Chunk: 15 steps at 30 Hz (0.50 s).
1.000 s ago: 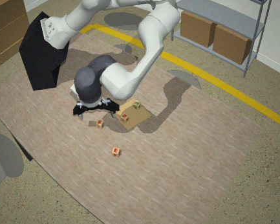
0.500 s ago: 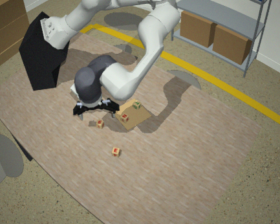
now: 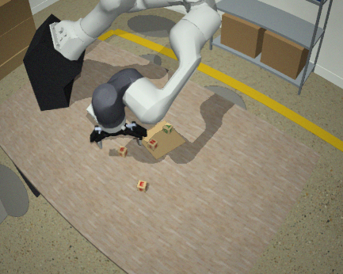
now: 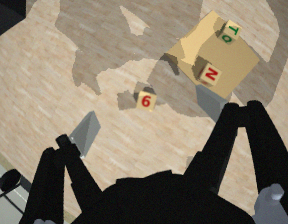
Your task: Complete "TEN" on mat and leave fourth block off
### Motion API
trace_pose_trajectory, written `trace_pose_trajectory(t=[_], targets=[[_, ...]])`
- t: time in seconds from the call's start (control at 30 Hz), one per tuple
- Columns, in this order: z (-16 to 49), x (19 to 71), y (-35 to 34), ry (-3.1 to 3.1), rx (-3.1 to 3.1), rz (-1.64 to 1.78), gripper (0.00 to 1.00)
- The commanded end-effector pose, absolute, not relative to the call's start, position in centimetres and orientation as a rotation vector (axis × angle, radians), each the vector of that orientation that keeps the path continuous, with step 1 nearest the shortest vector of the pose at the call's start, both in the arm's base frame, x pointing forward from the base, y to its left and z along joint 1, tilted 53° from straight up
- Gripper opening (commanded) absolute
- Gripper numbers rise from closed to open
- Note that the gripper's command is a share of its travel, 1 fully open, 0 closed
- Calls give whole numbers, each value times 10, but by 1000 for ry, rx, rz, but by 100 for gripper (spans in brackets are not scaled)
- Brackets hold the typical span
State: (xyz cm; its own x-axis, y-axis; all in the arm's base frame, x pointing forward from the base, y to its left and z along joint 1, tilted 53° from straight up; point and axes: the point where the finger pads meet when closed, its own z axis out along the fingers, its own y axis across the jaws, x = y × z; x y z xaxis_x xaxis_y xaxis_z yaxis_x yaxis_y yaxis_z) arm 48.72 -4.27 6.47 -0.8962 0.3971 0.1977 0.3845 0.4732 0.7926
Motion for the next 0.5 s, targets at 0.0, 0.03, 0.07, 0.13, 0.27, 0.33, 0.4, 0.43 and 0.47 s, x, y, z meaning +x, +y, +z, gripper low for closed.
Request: trace_pose_trajectory(t=[0.0, 0.03, 0.07, 0.13, 0.27, 0.33, 0.4, 0.43, 0.47], targets=[[78, 512, -57, 2670, 716, 1450, 100], [85, 526, -67, 2666, 716, 1453, 100], [93, 542, -78, 2664, 715, 1455, 100], [111, 571, -100, 2664, 714, 1455, 100], [127, 594, -120, 2670, 715, 1451, 100], [137, 607, -132, 2676, 716, 1446, 100], [141, 611, -136, 2679, 716, 1444, 100], [141, 611, -137, 2679, 716, 1444, 100], [141, 612, -137, 2680, 716, 1444, 100]])
